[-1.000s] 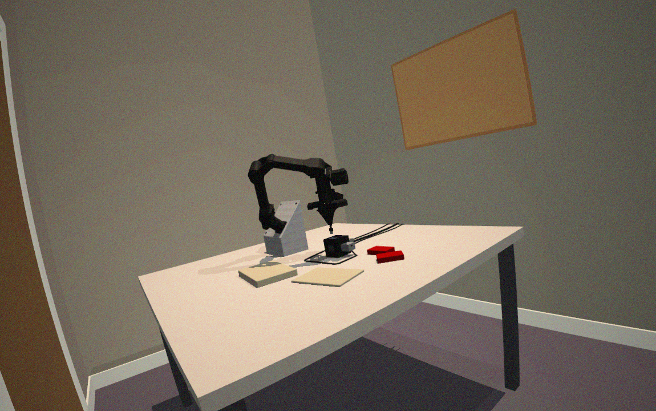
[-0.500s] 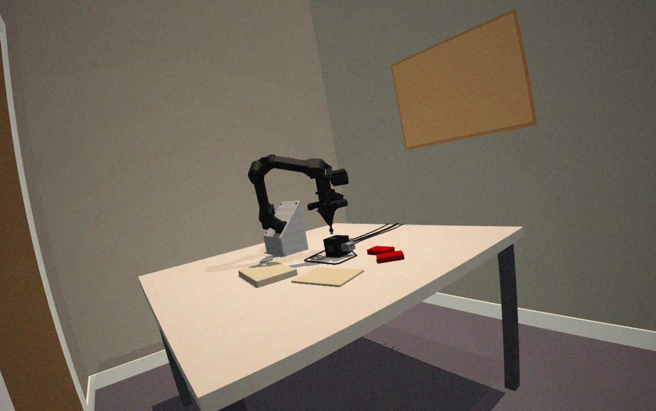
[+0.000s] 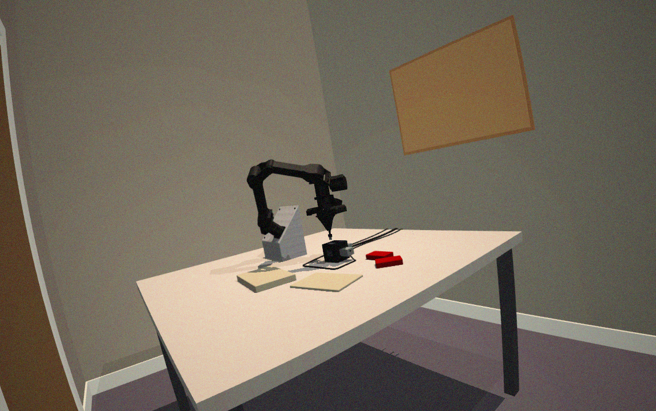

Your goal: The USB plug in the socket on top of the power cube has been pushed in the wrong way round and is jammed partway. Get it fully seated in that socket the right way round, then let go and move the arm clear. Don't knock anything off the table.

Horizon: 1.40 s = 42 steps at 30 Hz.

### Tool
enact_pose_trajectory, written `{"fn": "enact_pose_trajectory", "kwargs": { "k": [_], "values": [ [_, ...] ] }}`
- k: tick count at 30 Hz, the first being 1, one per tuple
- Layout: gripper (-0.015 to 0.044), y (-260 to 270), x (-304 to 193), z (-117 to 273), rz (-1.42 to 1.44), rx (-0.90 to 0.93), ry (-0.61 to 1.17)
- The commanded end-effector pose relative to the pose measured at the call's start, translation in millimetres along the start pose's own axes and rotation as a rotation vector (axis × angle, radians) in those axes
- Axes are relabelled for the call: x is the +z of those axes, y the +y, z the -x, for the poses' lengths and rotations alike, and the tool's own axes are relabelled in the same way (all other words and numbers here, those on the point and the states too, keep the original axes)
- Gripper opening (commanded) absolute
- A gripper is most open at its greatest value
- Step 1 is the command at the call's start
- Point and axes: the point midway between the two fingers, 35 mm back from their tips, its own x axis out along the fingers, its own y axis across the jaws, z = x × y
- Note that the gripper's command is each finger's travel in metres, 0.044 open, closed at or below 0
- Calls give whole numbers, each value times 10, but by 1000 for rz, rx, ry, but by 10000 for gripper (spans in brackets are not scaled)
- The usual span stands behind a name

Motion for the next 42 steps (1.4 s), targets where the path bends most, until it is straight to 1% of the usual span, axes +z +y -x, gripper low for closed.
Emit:
{"fn": "enact_pose_trajectory", "kwargs": {
  "k": [1, 42],
  "values": [
    [0, -4, -2, -10, 4, -2, 3],
    [0, -3, 6, -60, 6, -2, 3]
  ]
}}
